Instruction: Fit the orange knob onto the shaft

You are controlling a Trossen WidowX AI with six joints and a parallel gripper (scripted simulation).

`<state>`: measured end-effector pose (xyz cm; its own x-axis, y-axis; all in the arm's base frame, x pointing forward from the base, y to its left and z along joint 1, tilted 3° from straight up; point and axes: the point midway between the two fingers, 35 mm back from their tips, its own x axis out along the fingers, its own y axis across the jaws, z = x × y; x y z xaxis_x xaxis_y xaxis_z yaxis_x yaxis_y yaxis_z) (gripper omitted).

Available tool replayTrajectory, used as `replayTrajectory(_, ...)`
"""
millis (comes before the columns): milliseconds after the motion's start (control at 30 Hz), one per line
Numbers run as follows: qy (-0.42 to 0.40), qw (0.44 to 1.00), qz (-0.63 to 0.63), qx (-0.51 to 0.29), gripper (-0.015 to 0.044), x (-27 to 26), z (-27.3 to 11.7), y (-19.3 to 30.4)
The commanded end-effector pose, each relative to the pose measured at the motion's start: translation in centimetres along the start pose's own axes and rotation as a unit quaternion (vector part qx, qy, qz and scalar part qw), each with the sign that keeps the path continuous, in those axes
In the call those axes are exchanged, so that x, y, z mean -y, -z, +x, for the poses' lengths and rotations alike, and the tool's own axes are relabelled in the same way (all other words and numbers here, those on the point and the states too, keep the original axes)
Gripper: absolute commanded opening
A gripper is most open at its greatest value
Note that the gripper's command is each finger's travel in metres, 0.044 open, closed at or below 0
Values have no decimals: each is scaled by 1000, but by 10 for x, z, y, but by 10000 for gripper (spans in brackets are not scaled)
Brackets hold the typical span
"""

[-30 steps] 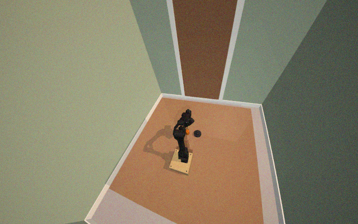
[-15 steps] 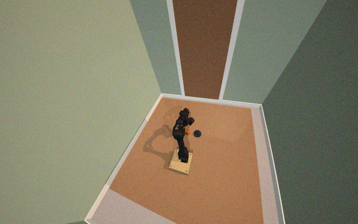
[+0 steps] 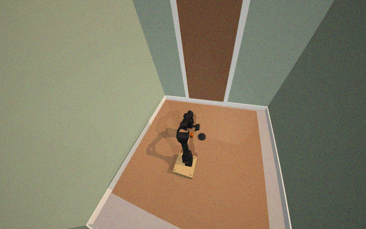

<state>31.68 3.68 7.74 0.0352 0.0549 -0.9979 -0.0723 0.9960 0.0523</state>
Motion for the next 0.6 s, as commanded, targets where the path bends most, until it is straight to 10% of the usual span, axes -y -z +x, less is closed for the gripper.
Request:
replayTrajectory(0,2,999,36,-1,440,0,0,1)
replayTrajectory(567,2,999,42,-1,440,0,50,1)
